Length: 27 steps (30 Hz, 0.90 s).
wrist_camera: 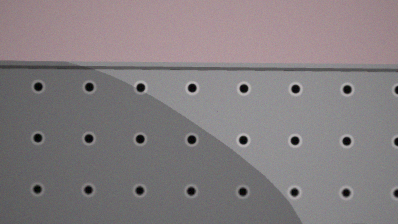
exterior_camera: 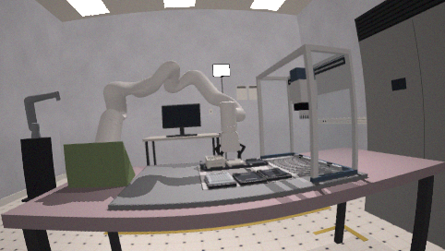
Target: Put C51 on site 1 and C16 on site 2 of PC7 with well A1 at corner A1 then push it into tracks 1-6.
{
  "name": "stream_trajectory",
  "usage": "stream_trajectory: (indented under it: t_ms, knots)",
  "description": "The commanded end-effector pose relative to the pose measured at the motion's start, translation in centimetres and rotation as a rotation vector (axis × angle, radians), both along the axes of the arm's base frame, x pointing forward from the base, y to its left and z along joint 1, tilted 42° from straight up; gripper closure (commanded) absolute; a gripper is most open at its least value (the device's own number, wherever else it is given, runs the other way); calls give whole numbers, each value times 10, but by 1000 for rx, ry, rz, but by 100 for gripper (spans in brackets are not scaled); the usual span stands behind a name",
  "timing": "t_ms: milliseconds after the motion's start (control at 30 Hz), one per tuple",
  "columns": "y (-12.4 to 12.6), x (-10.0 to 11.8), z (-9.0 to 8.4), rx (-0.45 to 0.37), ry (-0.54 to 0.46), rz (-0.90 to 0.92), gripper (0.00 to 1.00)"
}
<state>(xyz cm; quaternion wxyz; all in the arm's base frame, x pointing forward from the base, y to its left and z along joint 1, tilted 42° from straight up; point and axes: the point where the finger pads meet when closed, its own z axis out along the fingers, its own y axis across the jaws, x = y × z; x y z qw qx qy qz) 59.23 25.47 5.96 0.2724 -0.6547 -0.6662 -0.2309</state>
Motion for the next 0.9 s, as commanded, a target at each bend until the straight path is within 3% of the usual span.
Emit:
stream_trajectory:
  t_ms: [0, 867]
  knots:
    - [-2, 1, 0, 0, -2, -1, 0]
    - [-11, 1, -8, 0, -2, -1, 0]
